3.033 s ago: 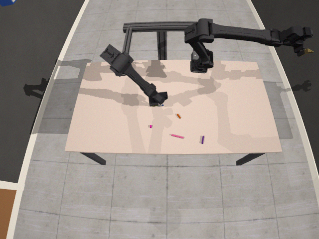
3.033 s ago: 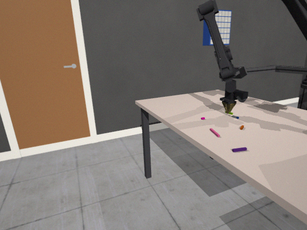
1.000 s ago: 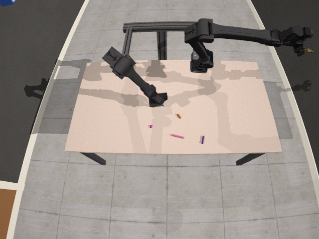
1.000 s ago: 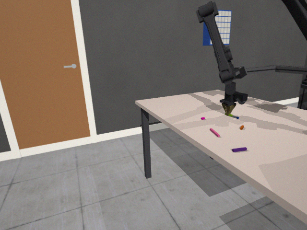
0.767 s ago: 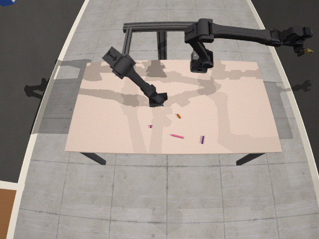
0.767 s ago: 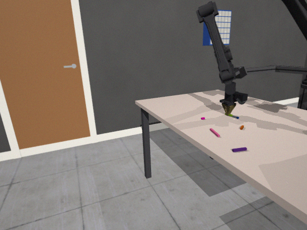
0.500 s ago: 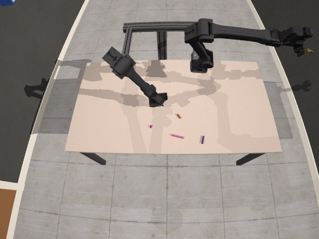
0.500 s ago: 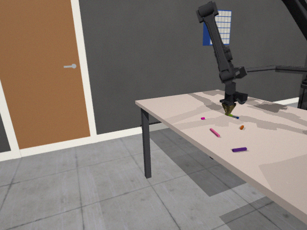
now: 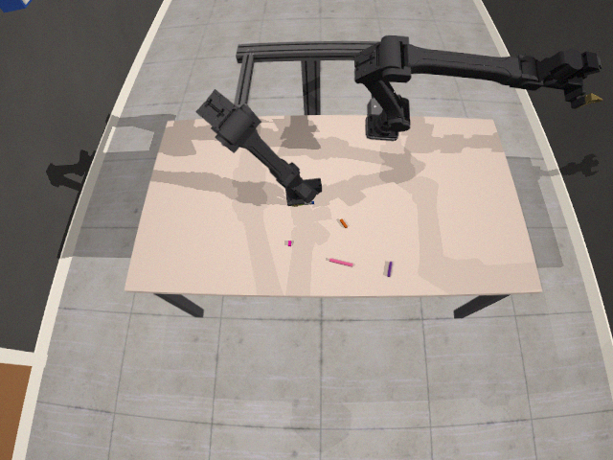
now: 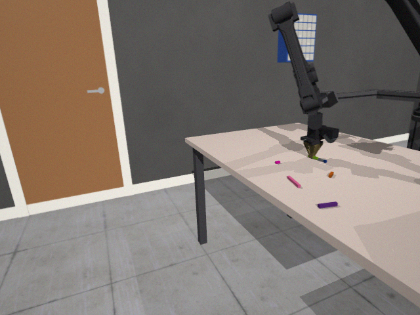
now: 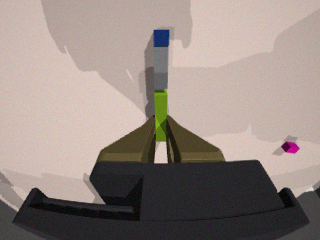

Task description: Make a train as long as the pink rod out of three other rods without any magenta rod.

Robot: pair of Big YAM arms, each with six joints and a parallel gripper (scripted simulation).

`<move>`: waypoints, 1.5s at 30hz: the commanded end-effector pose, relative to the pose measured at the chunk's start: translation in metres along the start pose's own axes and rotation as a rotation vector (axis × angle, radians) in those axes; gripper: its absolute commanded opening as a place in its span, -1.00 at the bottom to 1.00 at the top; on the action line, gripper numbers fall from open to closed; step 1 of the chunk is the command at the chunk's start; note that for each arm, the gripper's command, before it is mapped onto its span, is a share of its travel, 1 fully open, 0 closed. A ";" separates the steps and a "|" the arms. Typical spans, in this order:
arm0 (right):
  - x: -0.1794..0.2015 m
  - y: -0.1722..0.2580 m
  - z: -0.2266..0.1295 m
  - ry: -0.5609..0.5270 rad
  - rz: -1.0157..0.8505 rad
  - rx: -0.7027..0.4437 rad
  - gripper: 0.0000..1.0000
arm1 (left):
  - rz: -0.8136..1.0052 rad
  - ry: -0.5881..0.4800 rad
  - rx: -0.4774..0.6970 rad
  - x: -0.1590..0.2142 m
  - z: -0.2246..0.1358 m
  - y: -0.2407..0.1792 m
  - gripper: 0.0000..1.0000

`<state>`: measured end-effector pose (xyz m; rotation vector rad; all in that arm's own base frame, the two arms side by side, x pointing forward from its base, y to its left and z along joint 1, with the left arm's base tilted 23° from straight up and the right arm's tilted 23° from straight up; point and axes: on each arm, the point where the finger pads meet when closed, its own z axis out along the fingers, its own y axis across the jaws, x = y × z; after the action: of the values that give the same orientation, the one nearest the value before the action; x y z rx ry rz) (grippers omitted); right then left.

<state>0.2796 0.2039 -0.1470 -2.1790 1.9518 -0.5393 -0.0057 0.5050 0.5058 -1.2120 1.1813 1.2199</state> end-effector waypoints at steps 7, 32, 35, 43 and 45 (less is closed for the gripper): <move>-0.006 -0.007 0.002 -0.016 0.003 0.012 -0.91 | 0.012 -0.089 -0.008 -0.048 -0.001 0.005 1.00; -0.012 -0.001 0.000 -0.010 -0.007 0.001 -0.91 | 0.012 -0.089 -0.008 -0.048 -0.001 0.005 1.00; -0.012 -0.001 0.000 -0.010 -0.007 0.000 -0.91 | 0.012 -0.089 -0.008 -0.048 -0.001 0.005 1.00; -0.012 -0.001 0.000 -0.010 -0.007 0.000 -0.91 | 0.012 -0.089 -0.008 -0.048 -0.001 0.005 1.00; -0.012 -0.001 0.000 -0.010 -0.007 0.000 -0.91 | 0.012 -0.089 -0.008 -0.048 -0.001 0.005 1.00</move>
<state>0.2818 0.2079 -0.1471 -2.1772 1.9453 -0.5382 -0.0057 0.5050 0.5058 -1.2120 1.1813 1.2199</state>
